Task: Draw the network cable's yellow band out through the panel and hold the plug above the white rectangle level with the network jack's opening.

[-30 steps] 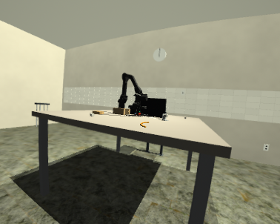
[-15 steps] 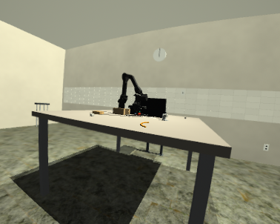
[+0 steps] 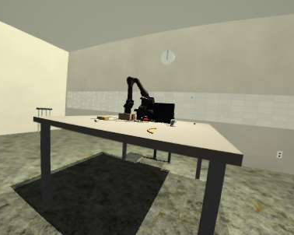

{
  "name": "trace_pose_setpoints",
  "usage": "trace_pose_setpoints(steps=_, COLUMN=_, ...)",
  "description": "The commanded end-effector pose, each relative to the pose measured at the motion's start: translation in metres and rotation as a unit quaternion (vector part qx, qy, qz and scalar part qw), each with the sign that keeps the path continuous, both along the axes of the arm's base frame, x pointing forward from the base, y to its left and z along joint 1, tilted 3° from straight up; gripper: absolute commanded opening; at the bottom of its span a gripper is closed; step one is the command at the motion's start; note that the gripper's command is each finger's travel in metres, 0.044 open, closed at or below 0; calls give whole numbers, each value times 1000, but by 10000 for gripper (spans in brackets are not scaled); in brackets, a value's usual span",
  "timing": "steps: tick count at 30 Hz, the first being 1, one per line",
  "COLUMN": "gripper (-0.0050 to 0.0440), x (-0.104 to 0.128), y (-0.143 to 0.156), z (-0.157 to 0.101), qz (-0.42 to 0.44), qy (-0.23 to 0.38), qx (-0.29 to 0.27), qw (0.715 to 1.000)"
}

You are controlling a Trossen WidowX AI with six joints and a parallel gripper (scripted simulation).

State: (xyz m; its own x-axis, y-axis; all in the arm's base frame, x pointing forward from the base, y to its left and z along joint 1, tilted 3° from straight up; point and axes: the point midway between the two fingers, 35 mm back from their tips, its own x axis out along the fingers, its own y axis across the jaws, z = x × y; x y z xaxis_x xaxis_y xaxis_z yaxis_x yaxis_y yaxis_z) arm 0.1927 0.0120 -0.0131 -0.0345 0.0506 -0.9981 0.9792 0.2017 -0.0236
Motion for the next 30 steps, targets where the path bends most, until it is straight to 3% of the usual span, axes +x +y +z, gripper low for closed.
trace_pose_setpoints(steps=1, gripper=-50, x=9, y=-7, z=8, qz=-4, qy=-16, qx=-4, qw=1000)
trace_pose_setpoints(steps=30, gripper=-50, x=14, y=-68, z=3, qz=-31, qy=-12, qx=-5, qw=999)
